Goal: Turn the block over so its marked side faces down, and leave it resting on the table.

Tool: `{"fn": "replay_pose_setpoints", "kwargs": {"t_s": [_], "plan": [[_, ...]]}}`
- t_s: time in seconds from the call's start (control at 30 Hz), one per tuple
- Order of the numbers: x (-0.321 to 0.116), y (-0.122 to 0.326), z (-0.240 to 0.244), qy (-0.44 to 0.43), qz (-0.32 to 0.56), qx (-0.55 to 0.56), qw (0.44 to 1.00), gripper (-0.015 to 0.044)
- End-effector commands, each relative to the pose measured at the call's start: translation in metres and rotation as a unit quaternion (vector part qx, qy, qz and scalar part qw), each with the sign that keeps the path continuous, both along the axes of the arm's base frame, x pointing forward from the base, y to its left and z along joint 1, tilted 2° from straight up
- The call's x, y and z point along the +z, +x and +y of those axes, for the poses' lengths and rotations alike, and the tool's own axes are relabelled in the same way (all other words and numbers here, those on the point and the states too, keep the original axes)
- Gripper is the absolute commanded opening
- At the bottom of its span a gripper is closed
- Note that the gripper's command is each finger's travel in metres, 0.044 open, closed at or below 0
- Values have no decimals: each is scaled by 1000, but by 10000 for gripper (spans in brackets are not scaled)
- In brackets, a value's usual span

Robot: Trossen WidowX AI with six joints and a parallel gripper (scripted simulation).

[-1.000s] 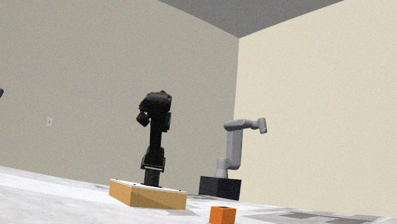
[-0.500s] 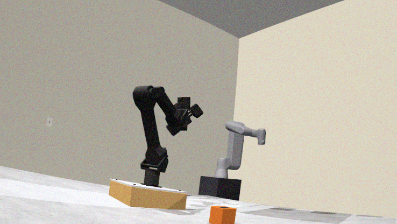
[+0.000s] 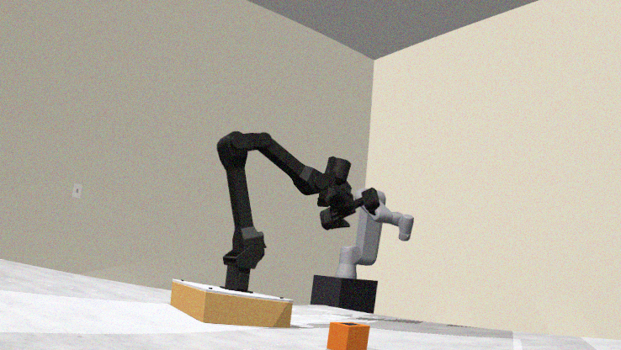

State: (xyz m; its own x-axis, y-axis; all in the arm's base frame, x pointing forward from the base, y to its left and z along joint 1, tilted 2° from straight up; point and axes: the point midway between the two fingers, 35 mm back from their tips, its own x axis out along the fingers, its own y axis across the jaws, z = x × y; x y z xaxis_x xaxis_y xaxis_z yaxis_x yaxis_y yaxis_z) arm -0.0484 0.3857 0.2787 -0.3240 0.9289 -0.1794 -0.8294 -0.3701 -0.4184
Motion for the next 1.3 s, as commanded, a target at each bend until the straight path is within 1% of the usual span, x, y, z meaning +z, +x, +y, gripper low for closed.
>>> {"fn": "replay_pose_setpoints", "kwargs": {"t_s": [0.0, 0.13, 0.27, 0.37, 0.47, 0.57, 0.73, 0.93, 1.1, 1.27], "plan": [[-20, 52, 13, -60, 20, -78, 995, 440], [-34, 97, 19, -109, 43, -143, 983, 440], [-50, 161, 16, -156, 79, -232, 957, 440], [-62, 206, 7, -187, 108, -294, 931, 440], [-73, 238, -4, -215, 131, -339, 906, 440], [-90, 282, -26, -254, 167, -404, 863, 440], [-118, 348, -79, -310, 231, -505, 771, 440], [-148, 408, -160, -367, 313, -602, 637, 440], [-169, 438, -238, -402, 382, -658, 509, 440], [-186, 446, -320, -426, 452, -692, 368, 440]]}}
